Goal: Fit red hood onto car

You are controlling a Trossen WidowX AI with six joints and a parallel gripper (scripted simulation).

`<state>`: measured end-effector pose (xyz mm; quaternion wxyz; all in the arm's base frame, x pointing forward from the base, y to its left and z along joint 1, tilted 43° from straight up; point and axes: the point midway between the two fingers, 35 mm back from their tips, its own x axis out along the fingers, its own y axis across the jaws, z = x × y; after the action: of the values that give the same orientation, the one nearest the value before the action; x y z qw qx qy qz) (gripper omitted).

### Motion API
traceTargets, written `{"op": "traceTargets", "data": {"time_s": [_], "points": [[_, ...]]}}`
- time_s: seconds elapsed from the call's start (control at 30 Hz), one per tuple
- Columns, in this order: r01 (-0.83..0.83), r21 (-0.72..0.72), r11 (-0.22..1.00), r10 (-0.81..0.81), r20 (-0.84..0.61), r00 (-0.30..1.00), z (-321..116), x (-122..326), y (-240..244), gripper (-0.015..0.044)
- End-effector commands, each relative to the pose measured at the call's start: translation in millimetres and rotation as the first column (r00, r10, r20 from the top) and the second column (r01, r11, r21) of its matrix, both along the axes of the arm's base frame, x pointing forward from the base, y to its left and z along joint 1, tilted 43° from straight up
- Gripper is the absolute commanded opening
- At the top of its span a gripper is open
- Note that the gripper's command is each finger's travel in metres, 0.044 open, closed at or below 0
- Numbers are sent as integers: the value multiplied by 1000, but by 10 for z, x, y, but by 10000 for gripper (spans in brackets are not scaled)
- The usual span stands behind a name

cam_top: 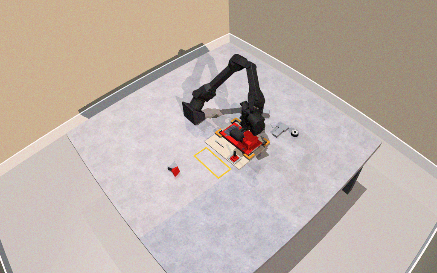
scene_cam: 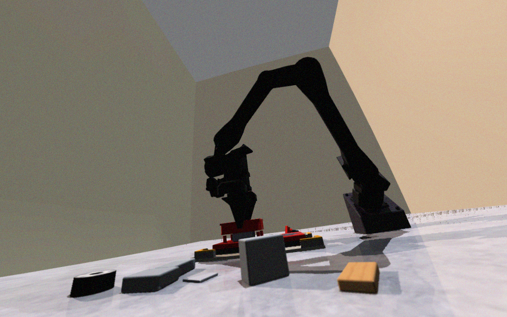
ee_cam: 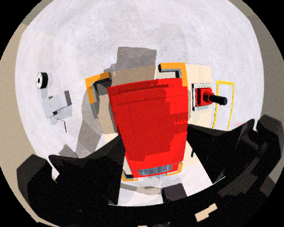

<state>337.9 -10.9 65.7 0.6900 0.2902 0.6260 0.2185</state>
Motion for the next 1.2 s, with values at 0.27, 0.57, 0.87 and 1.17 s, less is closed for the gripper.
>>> {"op": "traceTargets", "data": {"time_s": [0.27,0.57,0.87,1.17], "points": [[3,6,1000,-3,-2,1000,-38,4,39,0],[3,6,1000,-3,-2,1000,-54,7,53,0],[4,5,1000,-3,-2,1000,-32,4,30,0],[4,3,1000,-4,-3,1000,-8,0,6,0]]}}
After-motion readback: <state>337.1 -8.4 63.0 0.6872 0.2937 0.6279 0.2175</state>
